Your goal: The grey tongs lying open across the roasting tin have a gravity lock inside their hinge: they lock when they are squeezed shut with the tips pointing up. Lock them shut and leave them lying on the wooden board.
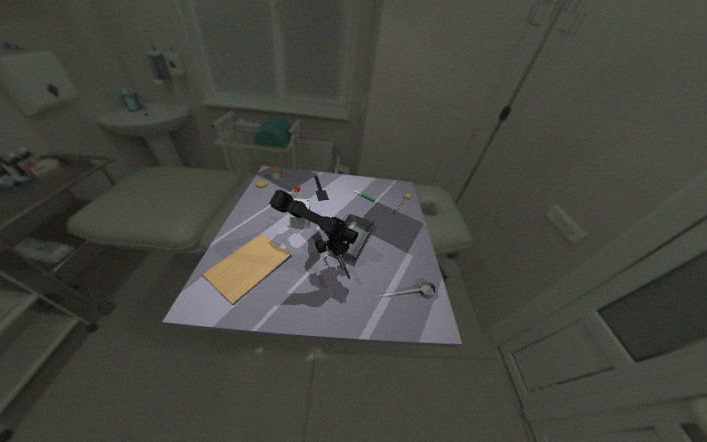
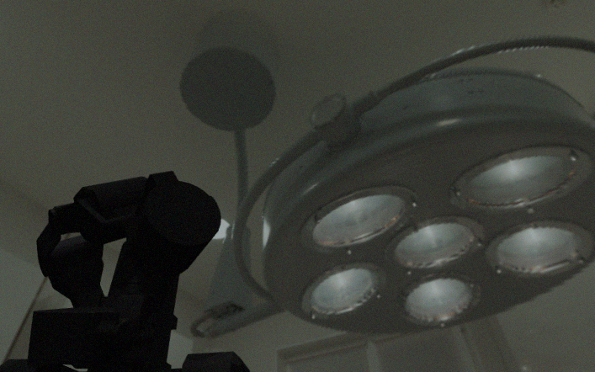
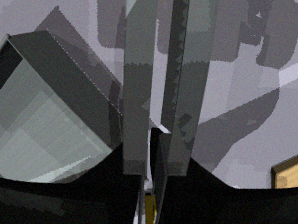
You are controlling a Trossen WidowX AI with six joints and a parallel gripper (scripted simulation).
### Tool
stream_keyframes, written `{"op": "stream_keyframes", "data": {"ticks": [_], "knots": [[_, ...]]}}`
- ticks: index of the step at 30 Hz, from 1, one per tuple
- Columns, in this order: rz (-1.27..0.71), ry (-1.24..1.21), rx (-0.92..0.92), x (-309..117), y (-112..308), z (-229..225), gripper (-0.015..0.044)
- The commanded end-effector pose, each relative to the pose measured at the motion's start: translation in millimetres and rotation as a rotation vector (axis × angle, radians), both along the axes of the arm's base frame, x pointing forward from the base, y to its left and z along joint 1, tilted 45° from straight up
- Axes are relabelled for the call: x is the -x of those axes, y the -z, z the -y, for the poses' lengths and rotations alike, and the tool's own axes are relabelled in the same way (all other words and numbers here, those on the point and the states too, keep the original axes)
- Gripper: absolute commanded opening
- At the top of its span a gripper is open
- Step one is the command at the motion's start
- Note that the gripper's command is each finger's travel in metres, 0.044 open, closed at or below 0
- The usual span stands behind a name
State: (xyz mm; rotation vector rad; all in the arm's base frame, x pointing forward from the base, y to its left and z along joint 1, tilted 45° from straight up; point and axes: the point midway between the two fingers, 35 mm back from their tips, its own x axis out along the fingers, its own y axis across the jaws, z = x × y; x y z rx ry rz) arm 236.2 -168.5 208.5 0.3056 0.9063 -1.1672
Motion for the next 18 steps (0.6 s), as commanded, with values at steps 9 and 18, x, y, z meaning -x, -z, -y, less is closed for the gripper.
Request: {"op": "stream_keyframes", "data": {"ticks": [9, 18], "knots": [[0.164, 0.163, 0.038, 61, -37, 26, -0.0150], [0.195, 0.206, 0.044, 76, -43, 31, -0.0150]]}}
